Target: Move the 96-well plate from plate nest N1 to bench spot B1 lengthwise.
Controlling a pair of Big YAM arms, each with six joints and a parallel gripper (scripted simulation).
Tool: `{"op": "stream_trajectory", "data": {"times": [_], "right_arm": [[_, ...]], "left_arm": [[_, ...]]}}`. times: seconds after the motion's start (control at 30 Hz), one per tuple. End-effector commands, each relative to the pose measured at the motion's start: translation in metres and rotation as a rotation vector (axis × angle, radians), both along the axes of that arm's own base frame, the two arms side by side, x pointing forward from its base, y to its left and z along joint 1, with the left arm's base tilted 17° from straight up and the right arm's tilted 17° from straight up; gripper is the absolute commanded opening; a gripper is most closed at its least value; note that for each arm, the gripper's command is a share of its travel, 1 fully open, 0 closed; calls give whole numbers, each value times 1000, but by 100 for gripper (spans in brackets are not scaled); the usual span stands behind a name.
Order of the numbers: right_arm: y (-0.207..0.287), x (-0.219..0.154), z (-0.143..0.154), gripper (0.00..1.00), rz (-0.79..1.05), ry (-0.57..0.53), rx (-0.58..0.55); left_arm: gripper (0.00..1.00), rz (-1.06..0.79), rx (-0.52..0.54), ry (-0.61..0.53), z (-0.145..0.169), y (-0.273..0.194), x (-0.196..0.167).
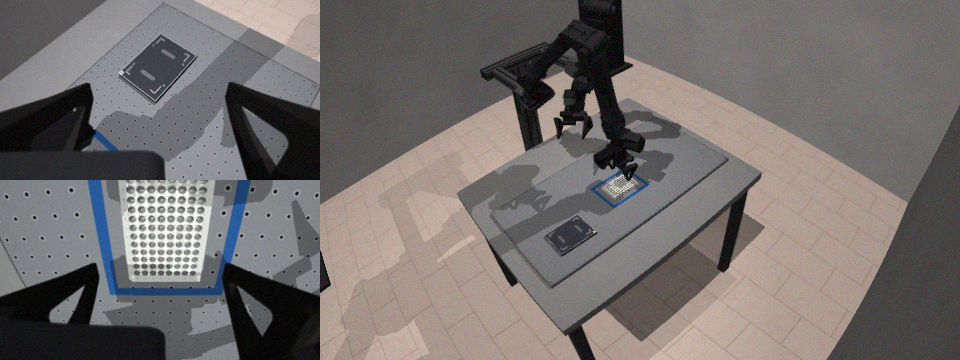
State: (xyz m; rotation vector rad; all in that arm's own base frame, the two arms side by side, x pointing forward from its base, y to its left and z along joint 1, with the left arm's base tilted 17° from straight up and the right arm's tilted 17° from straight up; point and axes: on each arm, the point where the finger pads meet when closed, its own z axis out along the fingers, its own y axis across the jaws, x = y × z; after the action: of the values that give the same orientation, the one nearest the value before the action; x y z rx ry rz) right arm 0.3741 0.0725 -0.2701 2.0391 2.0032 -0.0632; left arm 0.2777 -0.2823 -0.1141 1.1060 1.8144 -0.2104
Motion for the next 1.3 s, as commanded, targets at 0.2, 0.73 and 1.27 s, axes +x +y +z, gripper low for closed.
{"op": "stream_trajectory", "data": {"times": [0.2,0.73,1.27], "right_arm": [[-2,-8,-8,100,-4,21,-7],[0,-2,-1,100,-4,5,-3],[3,-8,-8,100,59,20,-14]], "left_arm": [[100,-140,329,155,-49,51,-7],[100,-367,391,558,-31,161,-44],[100,-264,256,206,108,236,32]]}}
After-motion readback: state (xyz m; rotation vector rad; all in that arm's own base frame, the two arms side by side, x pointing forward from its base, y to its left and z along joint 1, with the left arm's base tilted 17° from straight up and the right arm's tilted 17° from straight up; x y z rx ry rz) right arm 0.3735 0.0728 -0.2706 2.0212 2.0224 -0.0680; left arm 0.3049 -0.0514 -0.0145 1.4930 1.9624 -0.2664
